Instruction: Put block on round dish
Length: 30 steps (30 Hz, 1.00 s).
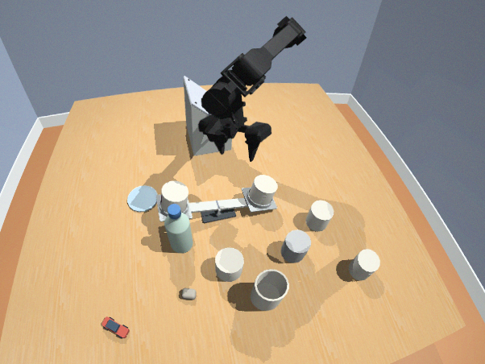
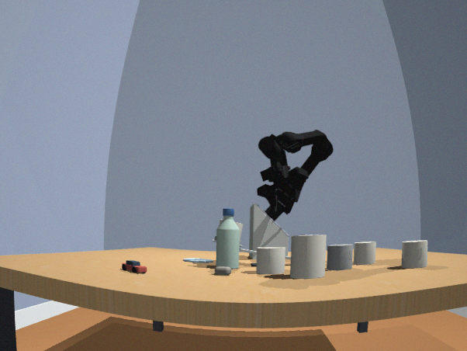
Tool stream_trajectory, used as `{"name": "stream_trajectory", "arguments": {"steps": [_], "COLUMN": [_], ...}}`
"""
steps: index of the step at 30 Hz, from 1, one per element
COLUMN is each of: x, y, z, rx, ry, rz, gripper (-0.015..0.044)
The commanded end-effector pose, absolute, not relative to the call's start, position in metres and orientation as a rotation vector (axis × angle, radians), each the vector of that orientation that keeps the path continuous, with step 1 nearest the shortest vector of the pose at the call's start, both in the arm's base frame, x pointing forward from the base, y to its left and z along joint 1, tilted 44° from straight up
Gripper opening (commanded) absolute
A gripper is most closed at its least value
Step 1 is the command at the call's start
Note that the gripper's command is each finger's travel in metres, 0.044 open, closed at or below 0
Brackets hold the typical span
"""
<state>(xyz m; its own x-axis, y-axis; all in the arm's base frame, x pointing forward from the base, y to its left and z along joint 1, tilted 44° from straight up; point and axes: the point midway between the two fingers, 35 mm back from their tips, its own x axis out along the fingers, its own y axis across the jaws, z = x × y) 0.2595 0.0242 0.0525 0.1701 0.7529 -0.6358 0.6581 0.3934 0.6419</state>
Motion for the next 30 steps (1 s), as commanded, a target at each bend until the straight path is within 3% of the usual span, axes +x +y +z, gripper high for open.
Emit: {"name": "stream_trajectory", "arguments": {"steps": [1, 19, 30], "x": [0.266, 0.278, 0.276], "y": [0.04, 0.131, 0.144], "z": [0.054, 0.065, 0.056], "rx": [1.362, 1.542, 1.547], "ry": [1.615, 1.86, 1.864], "rz": [0.003, -0.604, -0.628], "gripper": [0.044, 0.044, 0.044]}}
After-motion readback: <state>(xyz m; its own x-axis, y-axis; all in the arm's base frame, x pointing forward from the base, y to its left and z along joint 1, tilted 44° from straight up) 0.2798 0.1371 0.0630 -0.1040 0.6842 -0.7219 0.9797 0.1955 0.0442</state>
